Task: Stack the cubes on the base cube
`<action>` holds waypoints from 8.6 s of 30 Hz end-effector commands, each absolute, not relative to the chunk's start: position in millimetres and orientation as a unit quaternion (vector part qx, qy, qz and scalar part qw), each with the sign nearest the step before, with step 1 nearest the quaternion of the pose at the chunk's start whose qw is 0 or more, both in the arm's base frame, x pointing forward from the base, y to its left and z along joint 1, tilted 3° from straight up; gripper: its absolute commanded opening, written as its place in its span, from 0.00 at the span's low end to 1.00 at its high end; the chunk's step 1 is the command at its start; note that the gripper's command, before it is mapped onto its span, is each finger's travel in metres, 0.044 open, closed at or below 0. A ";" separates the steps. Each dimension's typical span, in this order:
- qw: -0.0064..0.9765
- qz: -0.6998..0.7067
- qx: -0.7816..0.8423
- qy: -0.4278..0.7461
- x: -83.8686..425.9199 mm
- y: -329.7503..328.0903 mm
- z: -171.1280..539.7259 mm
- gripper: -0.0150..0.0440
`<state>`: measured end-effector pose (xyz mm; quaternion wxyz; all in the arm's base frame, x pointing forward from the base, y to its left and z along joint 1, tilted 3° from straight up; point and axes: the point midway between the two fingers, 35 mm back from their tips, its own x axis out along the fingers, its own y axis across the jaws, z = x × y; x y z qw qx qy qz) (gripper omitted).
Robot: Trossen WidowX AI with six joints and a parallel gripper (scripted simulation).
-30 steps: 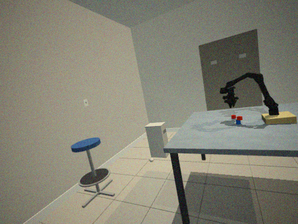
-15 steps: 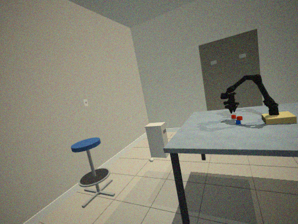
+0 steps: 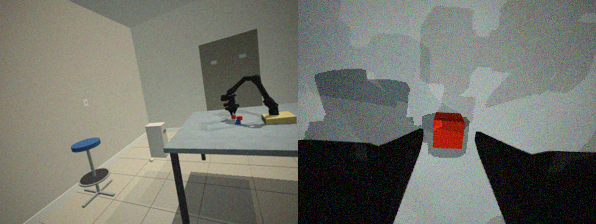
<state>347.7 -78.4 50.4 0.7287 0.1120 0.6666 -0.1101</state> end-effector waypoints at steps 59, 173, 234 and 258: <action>0.725 -0.108 0.114 0.671 337.7 -76.5 136.9 0.43; 0.645 0.332 -0.345 0.595 281.4 154.7 80.0 0.43; 0.647 0.332 -0.342 0.595 281.8 156.1 81.6 0.60; 0.647 0.332 -0.342 0.595 279.5 155.6 114.3 0.60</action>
